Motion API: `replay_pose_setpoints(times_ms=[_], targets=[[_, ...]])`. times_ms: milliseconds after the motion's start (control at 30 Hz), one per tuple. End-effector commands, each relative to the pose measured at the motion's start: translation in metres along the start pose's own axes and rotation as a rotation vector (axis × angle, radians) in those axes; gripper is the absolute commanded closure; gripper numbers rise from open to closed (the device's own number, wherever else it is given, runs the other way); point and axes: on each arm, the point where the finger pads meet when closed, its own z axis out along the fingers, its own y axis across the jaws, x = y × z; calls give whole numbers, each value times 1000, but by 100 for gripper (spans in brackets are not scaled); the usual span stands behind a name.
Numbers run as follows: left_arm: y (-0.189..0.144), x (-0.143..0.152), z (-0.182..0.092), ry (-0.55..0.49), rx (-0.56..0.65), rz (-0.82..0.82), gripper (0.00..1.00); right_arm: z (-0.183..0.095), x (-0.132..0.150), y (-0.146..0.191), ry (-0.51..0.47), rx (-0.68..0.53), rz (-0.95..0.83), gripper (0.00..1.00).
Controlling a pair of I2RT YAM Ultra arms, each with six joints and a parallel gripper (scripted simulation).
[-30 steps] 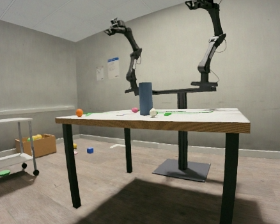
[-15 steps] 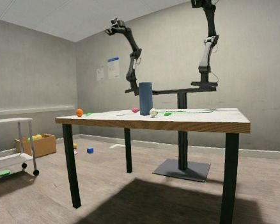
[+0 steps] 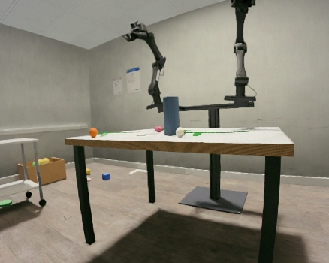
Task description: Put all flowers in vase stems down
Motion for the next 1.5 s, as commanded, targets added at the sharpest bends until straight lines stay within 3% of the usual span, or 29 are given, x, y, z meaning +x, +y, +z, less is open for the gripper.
replay_pose_setpoints(times_ms=[0,133,633,733,1200,1467], targets=[[17,-4,-8,-15,-112,-6,0,-16,-12,3,-51,-16,-6,0],[27,-4,-10,-15,-179,-6,0,-16,-12,4,-51,-25,-6,0],[93,-4,-40,-16,-660,-6,0,-16,-12,10,-51,-66,-6,0],[96,-4,-42,-16,-682,-6,0,-16,-12,10,-51,-66,-6,0],[130,-4,-82,-16,-1030,-5,0,-17,-12,15,-51,-101,-5,0],[139,-3,-97,-15,-1141,-5,0,-17,-12,16,-51,-103,-5,0]])
